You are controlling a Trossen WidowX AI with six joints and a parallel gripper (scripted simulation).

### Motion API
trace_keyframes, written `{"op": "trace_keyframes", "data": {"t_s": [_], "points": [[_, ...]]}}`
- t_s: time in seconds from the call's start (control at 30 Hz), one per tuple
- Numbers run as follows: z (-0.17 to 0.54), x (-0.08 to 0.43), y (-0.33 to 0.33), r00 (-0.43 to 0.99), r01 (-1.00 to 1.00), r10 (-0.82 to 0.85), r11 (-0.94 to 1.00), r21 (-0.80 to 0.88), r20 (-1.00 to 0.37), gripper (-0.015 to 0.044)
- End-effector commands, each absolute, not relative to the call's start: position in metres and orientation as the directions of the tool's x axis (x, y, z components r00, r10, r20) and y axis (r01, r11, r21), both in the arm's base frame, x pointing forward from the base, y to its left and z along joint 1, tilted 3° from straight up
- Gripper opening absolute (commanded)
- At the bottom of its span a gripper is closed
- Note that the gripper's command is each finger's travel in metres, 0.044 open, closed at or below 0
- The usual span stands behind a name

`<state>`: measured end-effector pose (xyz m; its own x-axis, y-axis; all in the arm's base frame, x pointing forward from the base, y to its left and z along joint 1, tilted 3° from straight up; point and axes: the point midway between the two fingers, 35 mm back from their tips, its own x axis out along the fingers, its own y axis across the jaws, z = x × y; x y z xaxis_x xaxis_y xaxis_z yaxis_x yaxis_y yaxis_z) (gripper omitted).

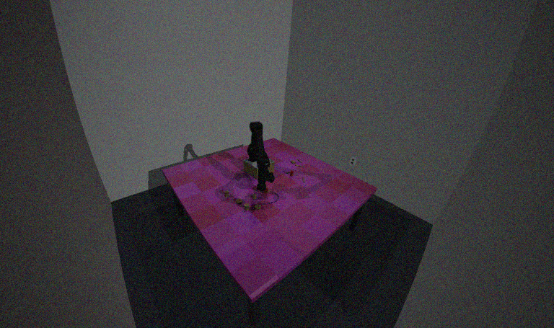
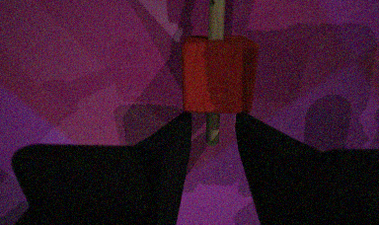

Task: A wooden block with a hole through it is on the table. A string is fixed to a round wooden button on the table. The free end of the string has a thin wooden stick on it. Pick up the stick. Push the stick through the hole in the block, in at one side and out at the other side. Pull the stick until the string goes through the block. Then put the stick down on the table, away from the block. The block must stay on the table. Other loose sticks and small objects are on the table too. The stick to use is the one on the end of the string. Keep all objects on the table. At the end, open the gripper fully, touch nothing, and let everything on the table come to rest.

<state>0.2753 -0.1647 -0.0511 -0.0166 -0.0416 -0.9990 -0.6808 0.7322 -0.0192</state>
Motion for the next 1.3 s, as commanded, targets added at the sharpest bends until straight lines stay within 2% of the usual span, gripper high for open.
{"op": "trace_keyframes", "data": {"t_s": [0.0, 0.13, 0.4, 0.63, 1.27], "points": [[-0.0511, 0.2753, -0.1647, -0.017, -0.681, -0.042, 0.732, -0.019, -0.999, 0.0094], [-0.0511, 0.2753, -0.1647, -0.017, -0.681, -0.042, 0.732, -0.019, -0.999, 0.0], [-0.0512, 0.2752, -0.1648, -0.013, -0.681, -0.038, 0.732, -0.019, -0.999, 0.0], [-0.0538, 0.274, -0.1662, 0.047, -0.681, 0.021, 0.732, -0.016, -0.999, 0.0], [-0.0529, 0.2675, -0.1727, 0.041, -0.681, 0.026, 0.732, -0.009, -0.999, 0.0]]}}
